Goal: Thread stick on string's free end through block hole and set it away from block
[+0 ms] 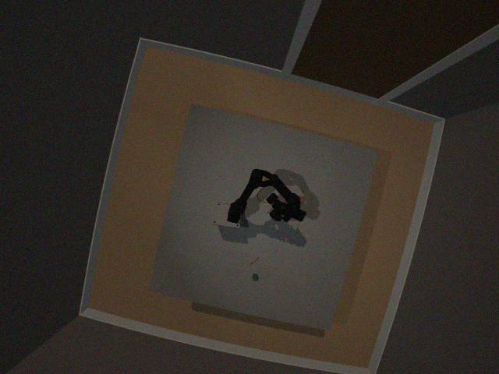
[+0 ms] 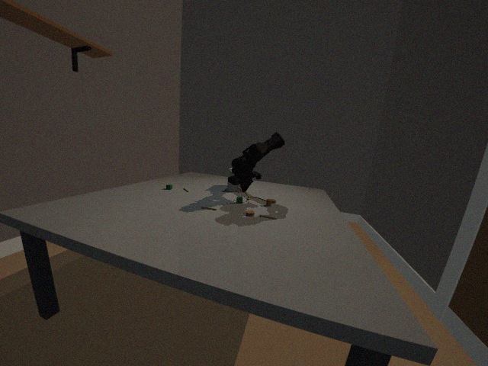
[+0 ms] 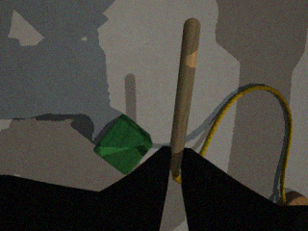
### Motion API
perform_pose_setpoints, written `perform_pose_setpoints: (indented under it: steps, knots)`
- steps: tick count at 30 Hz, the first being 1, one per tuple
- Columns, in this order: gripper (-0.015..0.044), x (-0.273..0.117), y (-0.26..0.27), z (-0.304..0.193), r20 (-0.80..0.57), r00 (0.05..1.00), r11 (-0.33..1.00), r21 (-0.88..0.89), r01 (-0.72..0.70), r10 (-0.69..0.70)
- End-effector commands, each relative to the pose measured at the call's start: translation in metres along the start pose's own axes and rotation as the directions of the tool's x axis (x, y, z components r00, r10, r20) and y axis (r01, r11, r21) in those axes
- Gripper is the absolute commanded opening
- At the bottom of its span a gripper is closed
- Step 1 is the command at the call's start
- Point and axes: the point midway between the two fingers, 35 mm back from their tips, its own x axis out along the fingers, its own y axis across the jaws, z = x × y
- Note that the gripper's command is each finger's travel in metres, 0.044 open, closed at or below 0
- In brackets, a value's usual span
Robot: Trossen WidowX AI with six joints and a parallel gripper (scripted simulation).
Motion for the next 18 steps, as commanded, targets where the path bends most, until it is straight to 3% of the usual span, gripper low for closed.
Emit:
perform_pose_setpoints:
  steps: [1, 18]
  knots:
    - [0.0, -0.001, -0.005, -0.005, 0.001, 1.0, 0.998, 0.057, 0.004, -0.004]
    - [0.0, -0.001, -0.024, -0.017, 0.027, 0.999, 0.964, 0.266, 0.013, -0.021]
